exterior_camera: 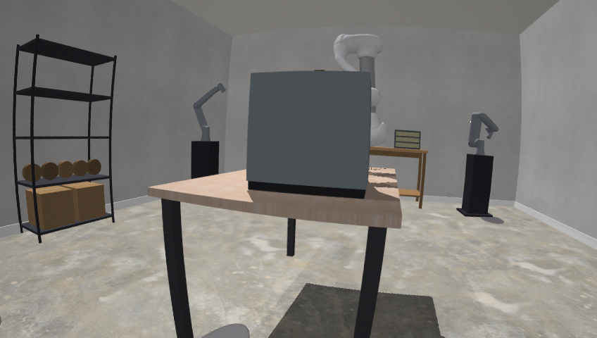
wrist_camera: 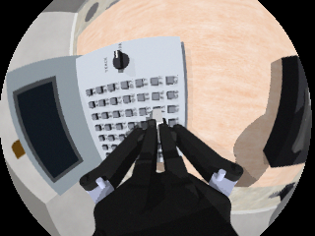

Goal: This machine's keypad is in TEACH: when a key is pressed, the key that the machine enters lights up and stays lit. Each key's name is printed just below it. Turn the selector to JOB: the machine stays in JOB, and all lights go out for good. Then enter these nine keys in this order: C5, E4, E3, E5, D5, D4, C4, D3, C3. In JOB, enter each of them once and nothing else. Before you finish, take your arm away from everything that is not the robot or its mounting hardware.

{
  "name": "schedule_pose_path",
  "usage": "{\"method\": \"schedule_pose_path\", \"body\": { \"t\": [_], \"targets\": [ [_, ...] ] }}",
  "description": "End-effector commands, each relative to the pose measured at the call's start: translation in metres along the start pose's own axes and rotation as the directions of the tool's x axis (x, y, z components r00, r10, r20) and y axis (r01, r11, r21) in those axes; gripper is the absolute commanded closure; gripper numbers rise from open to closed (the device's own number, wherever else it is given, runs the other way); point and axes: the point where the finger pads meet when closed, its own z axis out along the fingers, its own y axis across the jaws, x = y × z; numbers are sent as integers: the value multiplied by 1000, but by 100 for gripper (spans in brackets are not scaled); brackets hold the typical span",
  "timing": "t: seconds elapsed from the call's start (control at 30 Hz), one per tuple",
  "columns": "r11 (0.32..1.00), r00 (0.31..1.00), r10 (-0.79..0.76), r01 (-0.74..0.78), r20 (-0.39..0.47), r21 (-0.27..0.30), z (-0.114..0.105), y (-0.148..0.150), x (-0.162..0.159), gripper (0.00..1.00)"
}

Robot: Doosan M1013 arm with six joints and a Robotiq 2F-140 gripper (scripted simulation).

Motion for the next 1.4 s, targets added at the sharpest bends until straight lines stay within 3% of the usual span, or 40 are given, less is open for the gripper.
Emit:
{"method": "schedule_pose_path", "body": {
  "t": [0.0, 0.5, 1.37],
  "targets": [
    [1000, 1000, 0, 0, 0, 0, 0, 0, 0, 100],
    [1000, 1000, 0, 0, 0, 0, 0, 0, -33, 100],
    [1000, 1000, 0, 0, 0, 0, 21, 0, -34, 100]
  ]
}}
